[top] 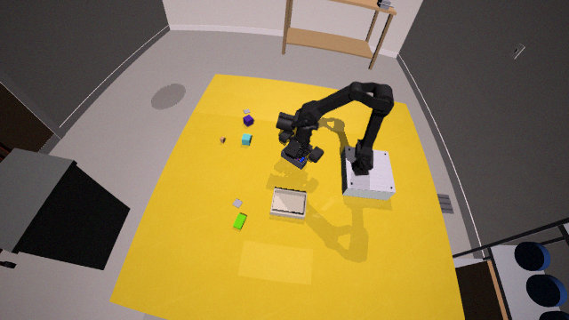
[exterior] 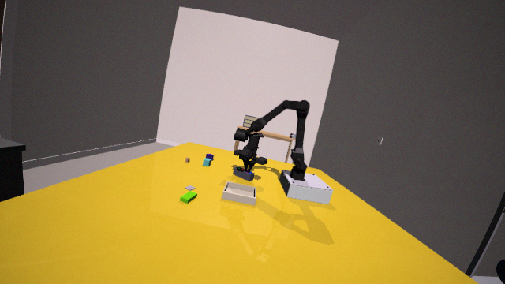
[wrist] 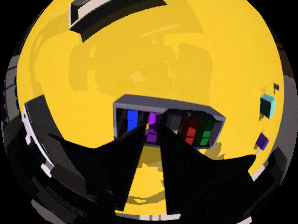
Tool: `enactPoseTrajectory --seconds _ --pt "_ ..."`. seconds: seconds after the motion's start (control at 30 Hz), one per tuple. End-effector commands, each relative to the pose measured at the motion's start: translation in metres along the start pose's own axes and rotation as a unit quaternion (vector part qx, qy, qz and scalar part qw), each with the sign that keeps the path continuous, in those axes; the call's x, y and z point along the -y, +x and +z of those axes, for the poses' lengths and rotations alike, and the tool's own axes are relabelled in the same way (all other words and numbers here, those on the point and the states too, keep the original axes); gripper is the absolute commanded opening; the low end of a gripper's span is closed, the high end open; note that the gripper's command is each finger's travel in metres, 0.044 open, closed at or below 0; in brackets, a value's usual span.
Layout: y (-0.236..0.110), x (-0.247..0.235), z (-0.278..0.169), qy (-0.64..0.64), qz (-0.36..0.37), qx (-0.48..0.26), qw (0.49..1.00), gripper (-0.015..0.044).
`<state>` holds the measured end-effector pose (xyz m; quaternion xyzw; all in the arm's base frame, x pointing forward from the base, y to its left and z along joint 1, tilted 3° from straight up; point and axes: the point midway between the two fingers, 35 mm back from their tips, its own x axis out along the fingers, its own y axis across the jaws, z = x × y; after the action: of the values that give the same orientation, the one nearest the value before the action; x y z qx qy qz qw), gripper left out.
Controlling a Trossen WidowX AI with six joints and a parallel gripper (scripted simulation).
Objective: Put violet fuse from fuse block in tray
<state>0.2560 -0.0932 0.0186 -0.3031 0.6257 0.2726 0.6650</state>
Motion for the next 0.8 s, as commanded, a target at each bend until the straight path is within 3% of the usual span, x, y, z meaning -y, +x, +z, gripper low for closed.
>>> enactPoseTrajectory --seconds 0.0,0.13,0.5,0.77 --pt "0.0038 -0.0006 0.0007 -0.003 0.001 0.002 1.0 0.0071" --pt "0.0044 -0.0006 0.0006 -0.003 0.001 0.002 1.0 0.0071" --pt "0.0033 -0.0004 -0.0002 0.0 0.001 0.0 1.0 0.0" --pt "0.0011 -0.0003 -0.0001 0.0 0.001 0.0 1.0 0.0"
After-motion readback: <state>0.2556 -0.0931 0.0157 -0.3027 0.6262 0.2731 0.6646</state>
